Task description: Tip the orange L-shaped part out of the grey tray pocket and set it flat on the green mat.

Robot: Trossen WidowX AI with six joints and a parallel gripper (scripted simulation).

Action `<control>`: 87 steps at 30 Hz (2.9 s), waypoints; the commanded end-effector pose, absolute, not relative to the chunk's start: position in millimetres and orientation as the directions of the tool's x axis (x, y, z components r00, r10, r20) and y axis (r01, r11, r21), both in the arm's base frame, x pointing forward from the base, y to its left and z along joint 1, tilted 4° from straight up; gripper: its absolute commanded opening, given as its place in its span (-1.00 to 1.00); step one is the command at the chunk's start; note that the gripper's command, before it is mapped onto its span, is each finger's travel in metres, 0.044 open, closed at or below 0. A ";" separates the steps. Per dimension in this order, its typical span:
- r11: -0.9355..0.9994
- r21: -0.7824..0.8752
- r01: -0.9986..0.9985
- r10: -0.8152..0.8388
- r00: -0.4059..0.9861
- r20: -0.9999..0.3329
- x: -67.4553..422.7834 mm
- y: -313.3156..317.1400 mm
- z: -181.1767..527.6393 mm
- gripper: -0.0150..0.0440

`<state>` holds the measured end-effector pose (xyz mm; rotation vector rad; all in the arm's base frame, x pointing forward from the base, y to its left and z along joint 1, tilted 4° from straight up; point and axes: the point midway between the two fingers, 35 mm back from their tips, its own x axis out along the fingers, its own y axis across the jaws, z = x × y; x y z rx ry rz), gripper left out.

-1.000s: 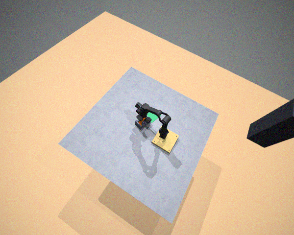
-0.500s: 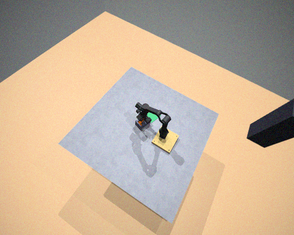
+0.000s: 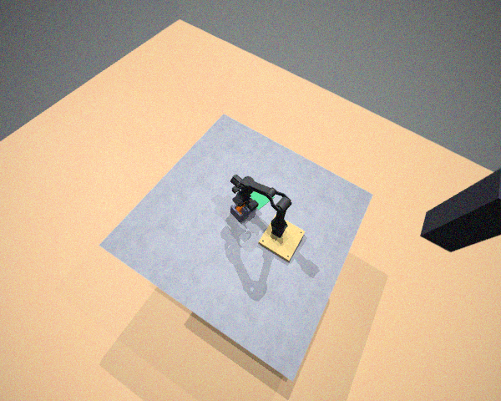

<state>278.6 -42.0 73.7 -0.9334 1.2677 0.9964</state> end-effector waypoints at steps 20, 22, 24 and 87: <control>0.312 -0.009 -0.950 0.071 0.033 -0.997 277.5 -44.9 108.0 -0.49; 0.312 -0.009 -0.950 0.071 0.033 -0.997 277.4 -45.1 111.2 -0.49; 0.313 -0.009 -0.950 0.071 0.033 -0.997 277.3 -45.3 114.5 -0.49; 0.313 -0.007 -0.950 0.060 0.027 -0.998 233.0 -151.0 146.9 -0.49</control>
